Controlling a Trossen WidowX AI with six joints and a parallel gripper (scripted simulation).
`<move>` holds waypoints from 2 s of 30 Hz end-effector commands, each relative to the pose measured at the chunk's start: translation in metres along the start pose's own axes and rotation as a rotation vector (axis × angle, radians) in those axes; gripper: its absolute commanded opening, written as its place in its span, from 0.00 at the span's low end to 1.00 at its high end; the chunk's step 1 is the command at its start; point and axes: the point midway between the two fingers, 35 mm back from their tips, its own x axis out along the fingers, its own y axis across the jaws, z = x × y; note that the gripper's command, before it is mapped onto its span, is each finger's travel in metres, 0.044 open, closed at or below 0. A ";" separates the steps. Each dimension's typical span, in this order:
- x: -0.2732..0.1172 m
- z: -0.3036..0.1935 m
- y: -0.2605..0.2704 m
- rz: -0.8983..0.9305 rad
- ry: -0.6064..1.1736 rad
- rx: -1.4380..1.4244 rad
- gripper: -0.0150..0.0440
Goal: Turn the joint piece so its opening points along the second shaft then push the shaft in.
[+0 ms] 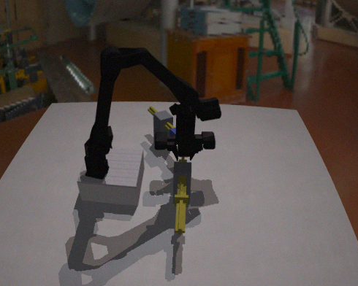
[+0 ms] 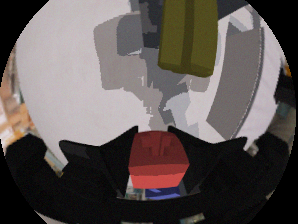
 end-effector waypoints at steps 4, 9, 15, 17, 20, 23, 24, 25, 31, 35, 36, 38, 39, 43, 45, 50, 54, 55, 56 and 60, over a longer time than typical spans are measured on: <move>0.001 0.000 0.000 0.000 -0.003 0.002 0.56; 0.000 0.000 0.000 0.000 0.000 0.000 0.50; 0.000 0.000 0.000 0.000 0.000 0.000 0.41; 0.000 0.000 0.000 0.000 0.000 0.000 0.33; 0.000 0.000 0.000 0.000 0.000 0.000 0.25; 0.000 0.000 0.000 0.000 0.000 0.000 0.25; 0.000 0.000 0.000 0.000 -0.004 0.002 0.25; 0.000 0.000 0.000 0.000 -0.010 0.005 0.25; -0.005 0.000 -0.003 0.000 -0.104 0.051 0.25; -0.006 0.000 -0.004 0.001 -0.138 0.067 0.25; -0.007 0.000 -0.003 0.002 -0.139 0.068 0.25; -0.007 0.000 -0.003 0.003 -0.140 0.069 0.25; -0.007 0.000 -0.003 0.003 -0.140 0.069 0.25; -0.007 0.000 -0.003 0.004 -0.141 0.070 0.25; -0.007 0.000 -0.003 0.004 -0.132 0.064 0.25; -0.007 0.000 -0.003 0.004 -0.132 0.064 0.25; -0.007 0.000 -0.003 0.004 -0.132 0.064 0.30; -0.007 0.000 -0.003 0.004 -0.132 0.064 0.34; -0.007 0.000 -0.003 0.004 -0.132 0.064 0.39; -0.007 0.000 -0.003 0.004 -0.132 0.064 0.50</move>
